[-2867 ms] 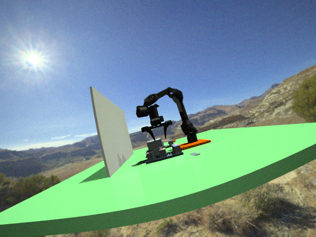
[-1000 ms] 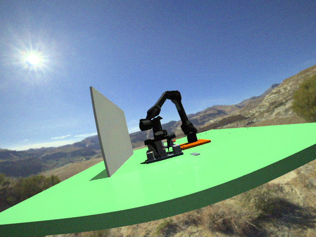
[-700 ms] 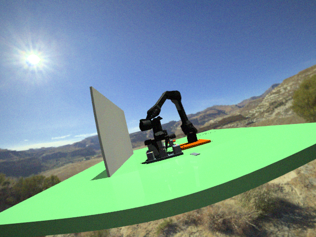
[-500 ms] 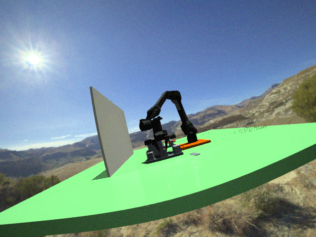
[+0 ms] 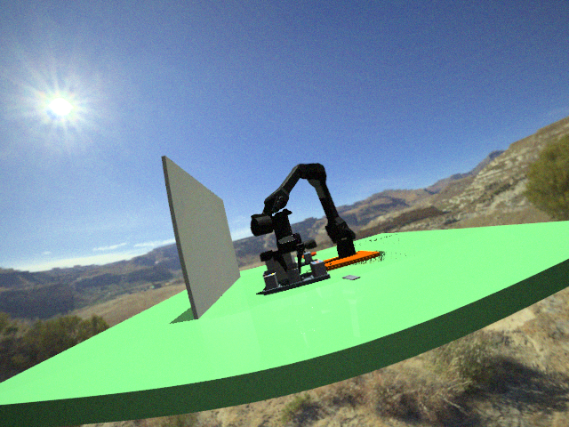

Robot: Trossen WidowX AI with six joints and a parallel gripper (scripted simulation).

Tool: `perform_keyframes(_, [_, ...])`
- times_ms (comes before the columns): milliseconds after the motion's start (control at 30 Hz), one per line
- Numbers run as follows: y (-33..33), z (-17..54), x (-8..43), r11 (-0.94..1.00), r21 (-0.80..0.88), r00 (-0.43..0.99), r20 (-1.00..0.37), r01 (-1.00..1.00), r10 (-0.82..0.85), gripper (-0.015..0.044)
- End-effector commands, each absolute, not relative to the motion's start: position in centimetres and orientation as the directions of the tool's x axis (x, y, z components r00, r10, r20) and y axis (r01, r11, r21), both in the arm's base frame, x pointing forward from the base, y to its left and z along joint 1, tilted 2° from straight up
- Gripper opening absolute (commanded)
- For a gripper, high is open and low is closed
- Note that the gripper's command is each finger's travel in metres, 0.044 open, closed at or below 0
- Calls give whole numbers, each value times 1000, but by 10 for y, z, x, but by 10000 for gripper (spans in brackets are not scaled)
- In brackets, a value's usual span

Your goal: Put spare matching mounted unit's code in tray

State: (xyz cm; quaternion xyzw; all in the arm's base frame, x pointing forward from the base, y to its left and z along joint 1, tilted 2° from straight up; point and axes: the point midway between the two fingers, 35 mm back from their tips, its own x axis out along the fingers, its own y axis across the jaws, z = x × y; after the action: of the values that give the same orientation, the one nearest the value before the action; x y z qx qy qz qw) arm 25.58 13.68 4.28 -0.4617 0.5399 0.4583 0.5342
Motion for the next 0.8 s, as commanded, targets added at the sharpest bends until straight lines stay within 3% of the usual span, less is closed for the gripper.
perform_keyframes(0, [138, 59, 259, 155, -8, 7, -1000, -988, -5, 0])
perform_keyframes(767, [136, 140, 259, 156, -4, 3, -1000, -988, -6, 0])
